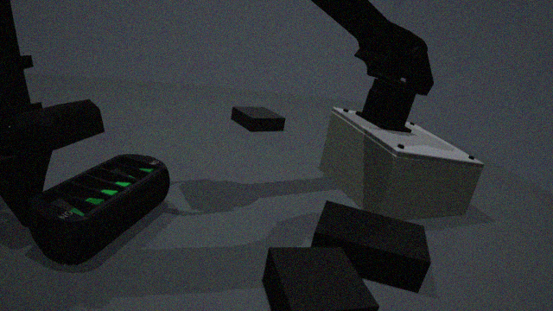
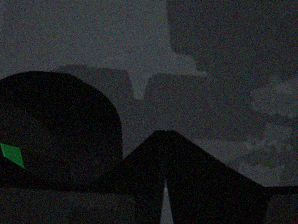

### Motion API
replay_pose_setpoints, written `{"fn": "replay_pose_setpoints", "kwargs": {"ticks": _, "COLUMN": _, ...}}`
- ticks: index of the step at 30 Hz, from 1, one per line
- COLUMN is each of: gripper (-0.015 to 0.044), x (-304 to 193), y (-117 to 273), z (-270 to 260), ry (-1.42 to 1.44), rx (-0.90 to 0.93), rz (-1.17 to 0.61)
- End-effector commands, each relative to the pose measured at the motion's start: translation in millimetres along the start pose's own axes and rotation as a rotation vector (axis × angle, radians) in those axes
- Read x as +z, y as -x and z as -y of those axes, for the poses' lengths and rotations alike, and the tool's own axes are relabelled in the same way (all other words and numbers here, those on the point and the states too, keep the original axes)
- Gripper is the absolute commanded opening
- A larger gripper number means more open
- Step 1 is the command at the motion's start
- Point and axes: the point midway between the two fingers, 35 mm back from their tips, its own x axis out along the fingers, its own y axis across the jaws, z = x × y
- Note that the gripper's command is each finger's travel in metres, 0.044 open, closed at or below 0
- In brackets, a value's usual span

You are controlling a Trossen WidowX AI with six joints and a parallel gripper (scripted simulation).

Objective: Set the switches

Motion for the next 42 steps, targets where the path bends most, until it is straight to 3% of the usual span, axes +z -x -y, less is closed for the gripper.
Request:
{"fn": "replay_pose_setpoints", "kwargs": {"ticks": 1, "gripper": 0.0000, "x": 0, "y": -3, "z": 0, "ry": 0.003, "rx": -0.002, "rz": -0.004}}
{"fn": "replay_pose_setpoints", "kwargs": {"ticks": 42, "gripper": 0.0000, "x": 1, "y": -8, "z": -15, "ry": -0.004, "rx": 0.002, "rz": -0.005}}
